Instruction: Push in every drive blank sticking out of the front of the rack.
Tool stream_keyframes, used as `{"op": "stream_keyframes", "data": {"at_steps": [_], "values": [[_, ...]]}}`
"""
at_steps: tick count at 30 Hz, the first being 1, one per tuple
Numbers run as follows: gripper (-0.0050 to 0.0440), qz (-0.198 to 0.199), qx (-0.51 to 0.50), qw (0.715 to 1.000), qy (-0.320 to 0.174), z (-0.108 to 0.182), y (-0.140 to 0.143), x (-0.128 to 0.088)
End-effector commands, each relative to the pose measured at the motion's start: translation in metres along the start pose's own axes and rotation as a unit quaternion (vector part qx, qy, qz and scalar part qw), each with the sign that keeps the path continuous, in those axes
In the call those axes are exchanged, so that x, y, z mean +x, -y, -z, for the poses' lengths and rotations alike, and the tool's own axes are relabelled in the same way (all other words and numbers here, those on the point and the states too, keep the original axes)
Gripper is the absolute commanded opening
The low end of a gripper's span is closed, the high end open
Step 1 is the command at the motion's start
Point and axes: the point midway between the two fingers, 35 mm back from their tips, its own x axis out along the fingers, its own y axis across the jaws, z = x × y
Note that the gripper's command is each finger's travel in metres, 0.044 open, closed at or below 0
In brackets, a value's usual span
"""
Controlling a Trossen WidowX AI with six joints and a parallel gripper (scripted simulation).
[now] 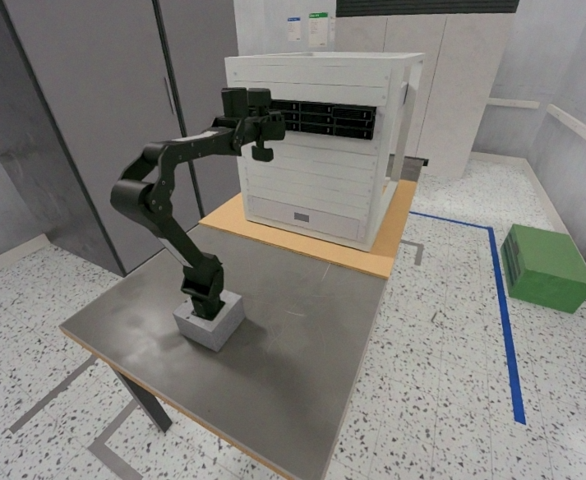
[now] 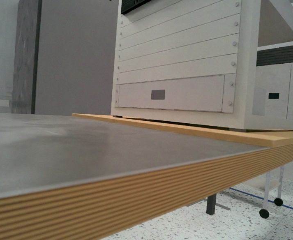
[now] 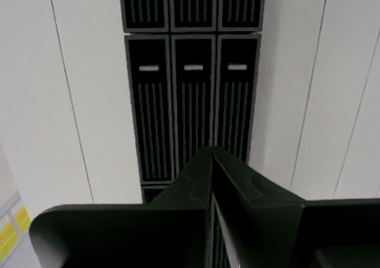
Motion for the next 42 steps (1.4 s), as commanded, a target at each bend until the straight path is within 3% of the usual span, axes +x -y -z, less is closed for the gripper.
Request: {"op": "stream_keyframes", "data": {"at_steps": [1, 35, 42], "values": [[-0.005, -0.016, 0.002, 1.0, 0.0, 0.0, -0.014, -0.001], [-0.005, -0.016, 0.002, 1.0, 0.0, -0.001, -0.017, 0.006], [-0.005, -0.016, 0.002, 1.0, 0.0, -0.002, -0.017, 0.015]]}}
